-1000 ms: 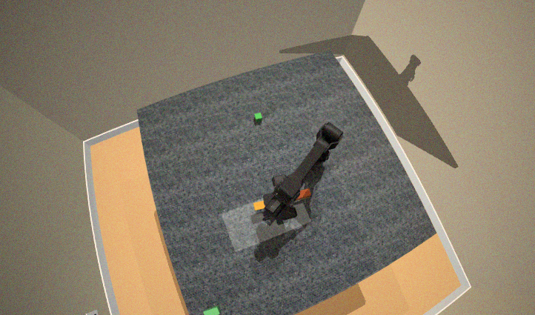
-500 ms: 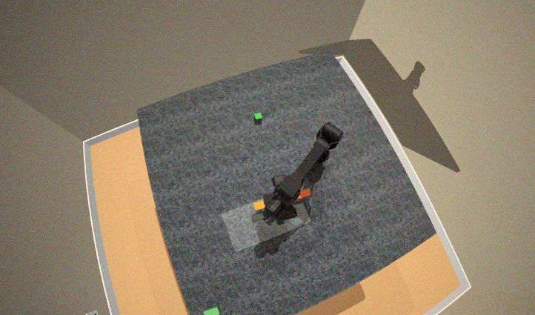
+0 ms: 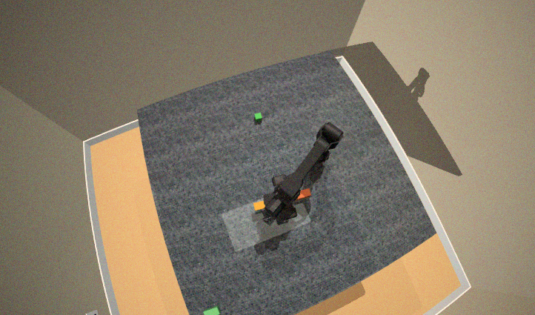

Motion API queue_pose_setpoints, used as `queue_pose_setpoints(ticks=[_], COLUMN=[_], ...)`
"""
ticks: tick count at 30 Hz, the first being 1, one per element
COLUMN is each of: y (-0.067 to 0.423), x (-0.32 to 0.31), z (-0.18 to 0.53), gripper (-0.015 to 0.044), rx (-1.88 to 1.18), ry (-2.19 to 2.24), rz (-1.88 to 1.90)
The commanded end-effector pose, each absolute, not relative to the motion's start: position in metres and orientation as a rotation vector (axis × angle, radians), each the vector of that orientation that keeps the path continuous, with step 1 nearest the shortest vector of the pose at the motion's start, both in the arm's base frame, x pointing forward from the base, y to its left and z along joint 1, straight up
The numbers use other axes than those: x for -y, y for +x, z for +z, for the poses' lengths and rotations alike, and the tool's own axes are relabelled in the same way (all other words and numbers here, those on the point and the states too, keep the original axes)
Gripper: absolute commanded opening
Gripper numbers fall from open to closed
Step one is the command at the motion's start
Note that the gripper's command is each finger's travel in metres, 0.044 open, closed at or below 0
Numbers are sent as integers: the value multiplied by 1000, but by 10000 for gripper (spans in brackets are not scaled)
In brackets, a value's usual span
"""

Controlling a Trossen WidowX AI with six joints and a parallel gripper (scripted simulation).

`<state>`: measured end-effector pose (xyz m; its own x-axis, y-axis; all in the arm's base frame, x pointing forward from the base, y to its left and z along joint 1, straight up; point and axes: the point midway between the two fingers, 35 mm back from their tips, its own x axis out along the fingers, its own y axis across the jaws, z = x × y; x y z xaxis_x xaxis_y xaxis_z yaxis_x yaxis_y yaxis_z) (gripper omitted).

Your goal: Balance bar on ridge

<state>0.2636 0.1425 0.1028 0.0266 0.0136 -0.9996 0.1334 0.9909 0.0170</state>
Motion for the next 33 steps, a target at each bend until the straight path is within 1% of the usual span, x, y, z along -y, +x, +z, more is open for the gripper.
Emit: queue_pose_setpoints(ticks=[1, 33], y=[264, 264], x=[-143, -142], z=[101, 99], gripper=[0, 0], rx=[-1543, -1543], ry=[115, 115], rz=[-90, -90])
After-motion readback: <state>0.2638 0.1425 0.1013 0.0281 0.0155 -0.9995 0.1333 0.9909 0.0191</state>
